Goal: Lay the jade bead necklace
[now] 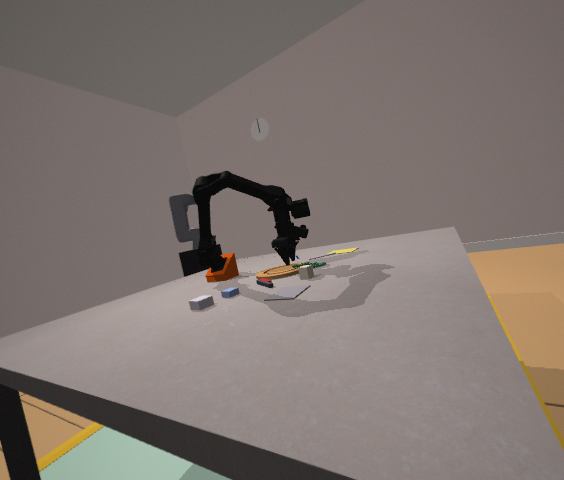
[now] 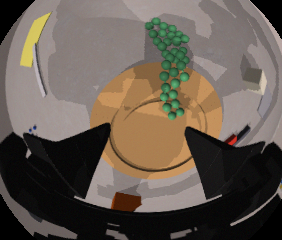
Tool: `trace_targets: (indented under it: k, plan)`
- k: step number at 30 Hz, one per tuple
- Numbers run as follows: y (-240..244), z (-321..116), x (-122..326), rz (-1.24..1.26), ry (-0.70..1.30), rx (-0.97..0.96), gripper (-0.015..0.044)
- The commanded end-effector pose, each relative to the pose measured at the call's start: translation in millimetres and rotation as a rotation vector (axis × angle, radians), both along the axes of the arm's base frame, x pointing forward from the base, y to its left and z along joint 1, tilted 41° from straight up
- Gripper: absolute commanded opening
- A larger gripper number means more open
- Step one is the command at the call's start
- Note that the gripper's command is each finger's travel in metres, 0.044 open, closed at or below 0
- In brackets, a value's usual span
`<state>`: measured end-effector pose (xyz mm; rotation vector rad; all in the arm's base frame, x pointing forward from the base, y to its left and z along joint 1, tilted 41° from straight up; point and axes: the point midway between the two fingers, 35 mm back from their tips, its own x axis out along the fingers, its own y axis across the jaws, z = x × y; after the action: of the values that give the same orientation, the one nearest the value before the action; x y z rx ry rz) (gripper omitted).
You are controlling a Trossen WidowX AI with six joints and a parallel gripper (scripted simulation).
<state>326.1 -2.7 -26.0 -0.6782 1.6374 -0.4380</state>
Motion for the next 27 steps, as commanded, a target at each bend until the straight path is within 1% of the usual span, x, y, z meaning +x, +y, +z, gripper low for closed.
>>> trace_targets:
  k: [1, 3, 8, 27]
  plan:
    - [9.8, 9.2, 3.9, 0.006, -0.014, 0.006, 0.0440]
    - [4.0, 3.5, -0.1, 0.004, 0.001, 0.000, 0.0440]
    - [9.8, 10.2, 0.5, 0.006, -0.014, 0.006, 0.0440]
    - [9.8, 10.2, 0.5, 0.006, -0.014, 0.006, 0.0440]
